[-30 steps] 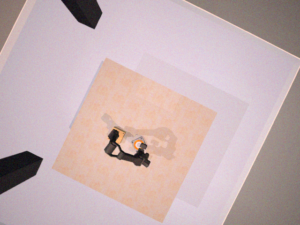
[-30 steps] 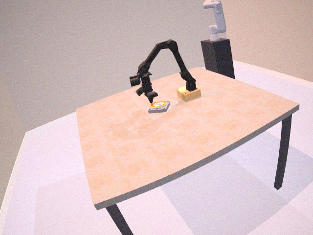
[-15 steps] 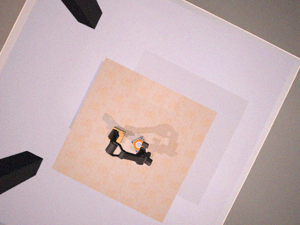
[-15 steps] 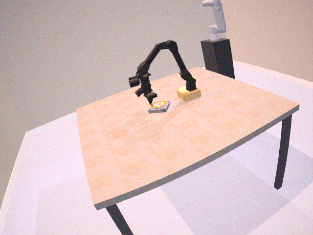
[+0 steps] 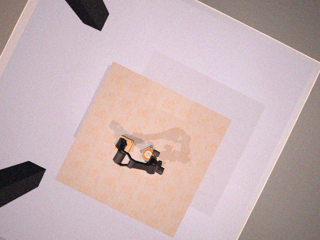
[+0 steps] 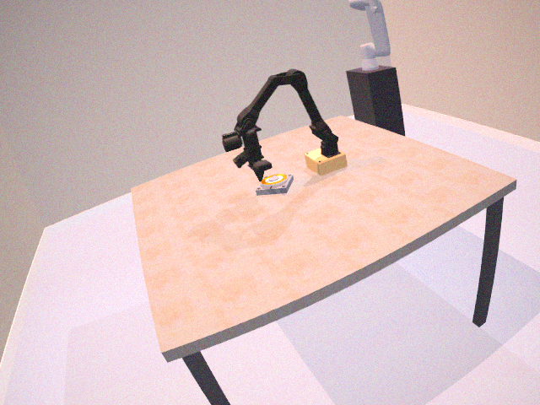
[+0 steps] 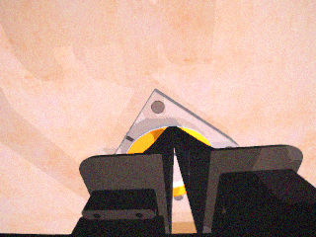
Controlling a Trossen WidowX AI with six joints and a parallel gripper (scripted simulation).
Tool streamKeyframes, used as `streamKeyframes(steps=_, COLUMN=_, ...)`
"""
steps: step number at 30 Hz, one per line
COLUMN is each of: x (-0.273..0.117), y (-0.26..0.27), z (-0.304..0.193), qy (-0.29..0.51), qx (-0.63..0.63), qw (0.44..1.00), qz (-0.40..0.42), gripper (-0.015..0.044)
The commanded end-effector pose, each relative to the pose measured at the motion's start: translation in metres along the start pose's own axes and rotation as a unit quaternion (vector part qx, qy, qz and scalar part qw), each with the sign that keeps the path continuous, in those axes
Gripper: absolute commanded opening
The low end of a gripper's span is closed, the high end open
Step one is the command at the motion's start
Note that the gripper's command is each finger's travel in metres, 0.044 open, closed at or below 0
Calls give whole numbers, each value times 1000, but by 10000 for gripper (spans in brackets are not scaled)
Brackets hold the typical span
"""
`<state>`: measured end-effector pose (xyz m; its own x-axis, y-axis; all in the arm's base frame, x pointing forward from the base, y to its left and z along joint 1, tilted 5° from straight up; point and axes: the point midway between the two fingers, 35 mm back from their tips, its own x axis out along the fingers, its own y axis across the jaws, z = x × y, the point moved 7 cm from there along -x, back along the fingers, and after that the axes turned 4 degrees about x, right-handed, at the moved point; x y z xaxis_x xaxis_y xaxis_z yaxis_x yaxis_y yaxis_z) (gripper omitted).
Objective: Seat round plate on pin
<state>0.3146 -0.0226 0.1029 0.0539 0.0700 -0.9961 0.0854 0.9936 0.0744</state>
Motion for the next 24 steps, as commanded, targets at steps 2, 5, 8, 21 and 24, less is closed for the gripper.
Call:
streamKeyframes(steps=2, x=0, y=8, z=-1, qy=2, qx=-1, qw=1000, qz=3, gripper=0)
streamKeyframes(steps=5, x=0, y=12, z=-2, qy=2, qx=-1, qw=1000, qz=3, gripper=0)
streamKeyframes(steps=8, x=-1, y=16, z=-4, qy=2, qx=-1, qw=1000, qz=3, gripper=0)
streamKeyframes(steps=21, x=-2, y=28, z=-11, qy=2, qx=0, qw=1000, qz=4, gripper=0)
streamKeyframes(steps=24, x=-2, y=30, z=-12, qy=3, qx=0, qw=1000, qz=4, gripper=0)
